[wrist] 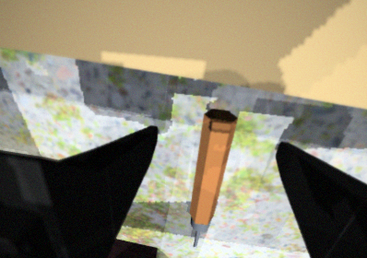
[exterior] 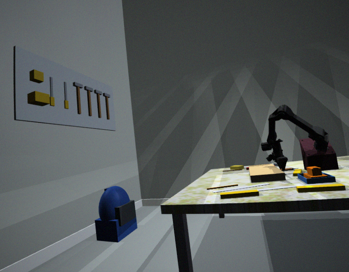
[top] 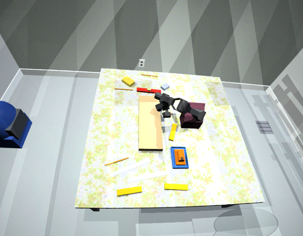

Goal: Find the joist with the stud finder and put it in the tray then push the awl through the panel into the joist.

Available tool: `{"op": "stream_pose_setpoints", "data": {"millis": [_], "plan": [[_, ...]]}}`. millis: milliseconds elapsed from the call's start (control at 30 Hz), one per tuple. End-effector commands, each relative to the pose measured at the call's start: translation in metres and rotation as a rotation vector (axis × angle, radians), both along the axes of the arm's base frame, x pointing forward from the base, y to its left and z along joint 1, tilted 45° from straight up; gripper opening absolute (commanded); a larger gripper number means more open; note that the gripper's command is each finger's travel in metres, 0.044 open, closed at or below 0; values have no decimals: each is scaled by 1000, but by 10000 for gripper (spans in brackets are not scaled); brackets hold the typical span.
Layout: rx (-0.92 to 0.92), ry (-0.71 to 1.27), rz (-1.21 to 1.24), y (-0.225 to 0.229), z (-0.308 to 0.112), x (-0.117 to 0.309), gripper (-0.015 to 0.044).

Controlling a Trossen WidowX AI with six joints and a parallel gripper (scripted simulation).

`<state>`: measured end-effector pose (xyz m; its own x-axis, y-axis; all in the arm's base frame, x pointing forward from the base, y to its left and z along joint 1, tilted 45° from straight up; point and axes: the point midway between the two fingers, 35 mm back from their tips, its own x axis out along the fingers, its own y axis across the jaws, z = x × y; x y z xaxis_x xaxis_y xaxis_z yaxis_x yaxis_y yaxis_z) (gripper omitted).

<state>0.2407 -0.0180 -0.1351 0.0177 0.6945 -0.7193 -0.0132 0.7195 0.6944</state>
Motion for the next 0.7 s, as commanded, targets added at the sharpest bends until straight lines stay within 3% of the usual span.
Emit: {"op": "stream_pose_setpoints", "data": {"millis": [0, 233, 500, 667], "plan": [[6, 4, -6, 1, -1, 0, 256], [6, 4, -6, 1, -1, 0, 72], [5, 4, -6, -2, 1, 0, 0], [-1, 4, -8, -22, 18, 2, 0]]}}
